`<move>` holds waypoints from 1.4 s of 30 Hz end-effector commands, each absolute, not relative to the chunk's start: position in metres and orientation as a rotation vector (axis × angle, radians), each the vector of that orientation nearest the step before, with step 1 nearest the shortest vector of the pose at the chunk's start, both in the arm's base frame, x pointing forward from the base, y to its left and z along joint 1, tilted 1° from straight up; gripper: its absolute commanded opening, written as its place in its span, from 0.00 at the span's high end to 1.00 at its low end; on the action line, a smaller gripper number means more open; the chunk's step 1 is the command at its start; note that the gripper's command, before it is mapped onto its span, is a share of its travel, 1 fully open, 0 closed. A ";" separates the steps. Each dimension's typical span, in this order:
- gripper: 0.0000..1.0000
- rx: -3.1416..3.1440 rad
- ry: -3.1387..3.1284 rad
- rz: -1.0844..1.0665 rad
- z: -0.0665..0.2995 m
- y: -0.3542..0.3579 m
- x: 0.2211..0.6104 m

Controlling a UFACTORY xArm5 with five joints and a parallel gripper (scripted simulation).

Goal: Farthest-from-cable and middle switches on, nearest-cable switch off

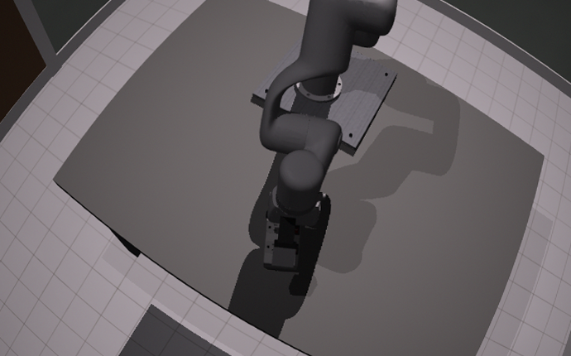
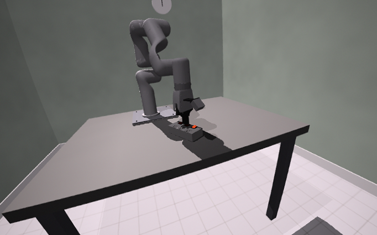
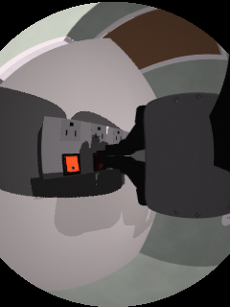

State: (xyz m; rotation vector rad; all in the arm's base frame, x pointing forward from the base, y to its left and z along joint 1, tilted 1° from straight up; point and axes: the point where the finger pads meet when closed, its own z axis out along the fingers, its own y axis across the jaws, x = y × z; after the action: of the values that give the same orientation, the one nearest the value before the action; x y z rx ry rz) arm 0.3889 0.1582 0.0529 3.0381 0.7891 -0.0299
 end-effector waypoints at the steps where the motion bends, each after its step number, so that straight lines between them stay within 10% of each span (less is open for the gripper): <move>1: 1.00 3.039 0.789 -0.024 0.054 0.159 0.390; 42: 1.00 3.039 0.789 -0.024 0.045 0.158 0.390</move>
State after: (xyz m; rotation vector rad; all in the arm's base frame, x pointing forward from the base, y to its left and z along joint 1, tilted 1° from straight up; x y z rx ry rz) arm 0.3897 0.1580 0.0458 3.0387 0.7881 -0.0254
